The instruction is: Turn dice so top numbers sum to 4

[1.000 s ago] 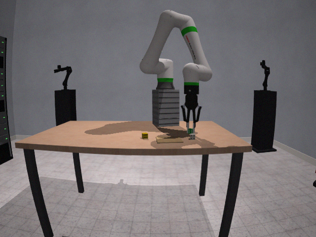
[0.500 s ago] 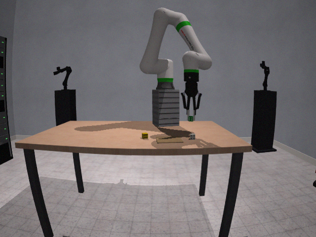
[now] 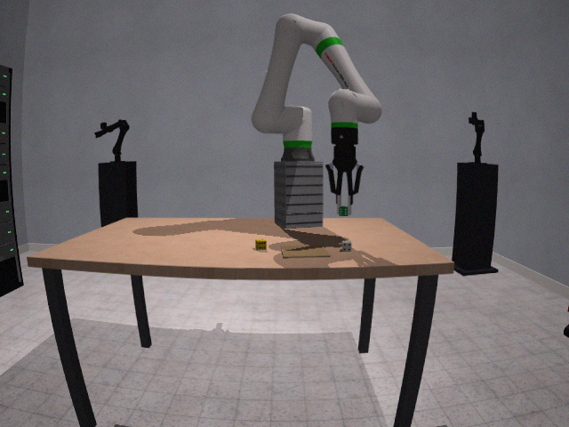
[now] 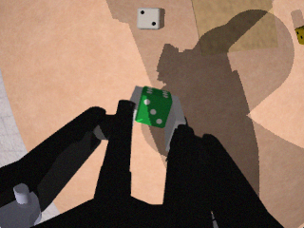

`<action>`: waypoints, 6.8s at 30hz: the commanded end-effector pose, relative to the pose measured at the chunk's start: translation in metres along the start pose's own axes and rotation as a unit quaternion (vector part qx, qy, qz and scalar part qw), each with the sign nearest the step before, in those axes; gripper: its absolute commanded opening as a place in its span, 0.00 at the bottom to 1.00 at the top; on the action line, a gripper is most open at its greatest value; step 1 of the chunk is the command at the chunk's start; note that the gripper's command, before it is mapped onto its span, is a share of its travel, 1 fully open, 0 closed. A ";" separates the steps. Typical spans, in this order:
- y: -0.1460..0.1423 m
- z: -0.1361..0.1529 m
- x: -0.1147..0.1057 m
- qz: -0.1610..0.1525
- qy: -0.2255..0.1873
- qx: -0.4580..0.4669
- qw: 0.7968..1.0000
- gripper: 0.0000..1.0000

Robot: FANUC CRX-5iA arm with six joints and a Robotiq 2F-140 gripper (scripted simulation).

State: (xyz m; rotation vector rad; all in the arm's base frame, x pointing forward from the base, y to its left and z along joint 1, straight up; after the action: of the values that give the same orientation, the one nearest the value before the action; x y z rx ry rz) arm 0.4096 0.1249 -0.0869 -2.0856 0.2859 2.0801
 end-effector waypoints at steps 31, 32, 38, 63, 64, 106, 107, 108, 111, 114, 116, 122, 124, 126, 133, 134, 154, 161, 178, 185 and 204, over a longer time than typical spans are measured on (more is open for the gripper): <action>-0.007 -0.001 0.012 0.000 0.000 0.518 0.855 0.16; -0.007 -0.001 0.012 0.000 0.000 0.520 0.854 0.16; -0.008 -0.001 0.014 0.000 0.000 0.596 0.803 0.16; 0.018 0.000 0.022 -0.114 -0.104 0.620 0.769 0.16; 0.018 0.000 0.022 -0.115 -0.105 0.620 0.769 0.16; 0.063 -0.003 0.056 -0.394 -0.335 0.538 0.666 0.16; 0.063 -0.003 0.056 -0.394 -0.335 0.538 0.666 0.16; 0.063 -0.003 0.056 -0.394 -0.335 0.538 0.666 0.16; 0.063 -0.003 0.056 -0.393 -0.336 0.538 0.666 0.16; 0.063 -0.003 0.057 -0.392 -0.336 0.538 0.666 0.16; 0.063 -0.004 0.060 -0.388 -0.338 0.538 0.667 0.16; 0.063 -0.003 0.074 -0.388 -0.338 0.538 0.668 0.16; 0.063 -0.003 0.080 -0.388 -0.338 0.538 0.668 0.16; 0.063 -0.003 0.087 -0.388 -0.338 0.538 0.668 0.16; 0.063 -0.003 0.105 -0.388 -0.338 0.538 0.668 0.16; 0.063 -0.003 0.108 -0.388 -0.338 0.538 0.668 0.16; 0.063 -0.003 0.126 -0.388 -0.338 0.538 0.668 0.16; 0.063 -0.003 0.126 -0.388 -0.338 0.538 0.668 0.16; 0.063 -0.003 0.126 -0.388 -0.338 0.538 0.668 0.16; 0.063 -0.003 0.126 -0.388 -0.338 0.538 0.668 0.16; 0.063 -0.003 0.135 -0.388 -0.338 0.538 0.668 0.16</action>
State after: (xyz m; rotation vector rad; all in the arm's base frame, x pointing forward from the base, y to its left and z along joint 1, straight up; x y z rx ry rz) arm 0.3958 0.0623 -0.2202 -0.4821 0.3016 1.3539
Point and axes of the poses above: the point where the finger pads meet when closed, its own x axis out along the fingers, its own y axis across the jaws, z = x × y, the point moved 6 cm from there along -x, back along the fingers, and after that the axes turned 10 degrees about -x, right-handed, at the moved point
